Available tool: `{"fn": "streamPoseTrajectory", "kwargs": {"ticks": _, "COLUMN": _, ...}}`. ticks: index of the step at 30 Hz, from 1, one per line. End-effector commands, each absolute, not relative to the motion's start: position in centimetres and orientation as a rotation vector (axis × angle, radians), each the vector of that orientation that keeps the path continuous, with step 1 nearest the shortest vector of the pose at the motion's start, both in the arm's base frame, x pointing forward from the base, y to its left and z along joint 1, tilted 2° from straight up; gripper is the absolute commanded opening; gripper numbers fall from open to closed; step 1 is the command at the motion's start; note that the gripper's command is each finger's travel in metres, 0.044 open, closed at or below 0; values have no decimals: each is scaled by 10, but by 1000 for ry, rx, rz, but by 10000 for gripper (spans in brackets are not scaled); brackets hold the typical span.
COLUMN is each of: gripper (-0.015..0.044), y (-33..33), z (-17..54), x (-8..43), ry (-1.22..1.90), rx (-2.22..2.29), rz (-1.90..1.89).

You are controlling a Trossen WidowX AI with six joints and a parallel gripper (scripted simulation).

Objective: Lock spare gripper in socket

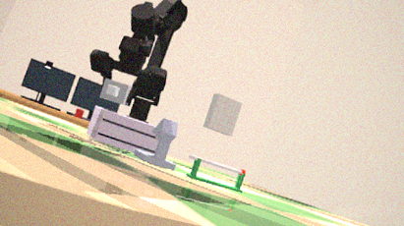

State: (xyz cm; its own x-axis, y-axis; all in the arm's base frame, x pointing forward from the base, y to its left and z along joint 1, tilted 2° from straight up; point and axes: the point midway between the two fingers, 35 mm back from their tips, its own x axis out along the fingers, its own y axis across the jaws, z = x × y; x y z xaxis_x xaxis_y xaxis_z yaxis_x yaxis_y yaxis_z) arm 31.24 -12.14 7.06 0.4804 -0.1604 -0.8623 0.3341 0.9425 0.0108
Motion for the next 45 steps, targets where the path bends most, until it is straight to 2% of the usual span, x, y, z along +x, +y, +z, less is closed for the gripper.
{"fn": "streamPoseTrajectory", "kwargs": {"ticks": 1, "gripper": 0, "y": -115, "z": 66, "x": 308, "ry": 1058, "rx": 241, "rz": -276}}
{"fn": "streamPoseTrajectory", "kwargs": {"ticks": 24, "gripper": 0, "y": -70, "z": 47, "x": 269, "ry": 1278, "rx": 636, "rz": -126}}
{"fn": "streamPoseTrajectory", "kwargs": {"ticks": 45, "gripper": 0, "y": -27, "z": 61, "x": 238, "ry": 1447, "rx": 1108, "rz": -25}}
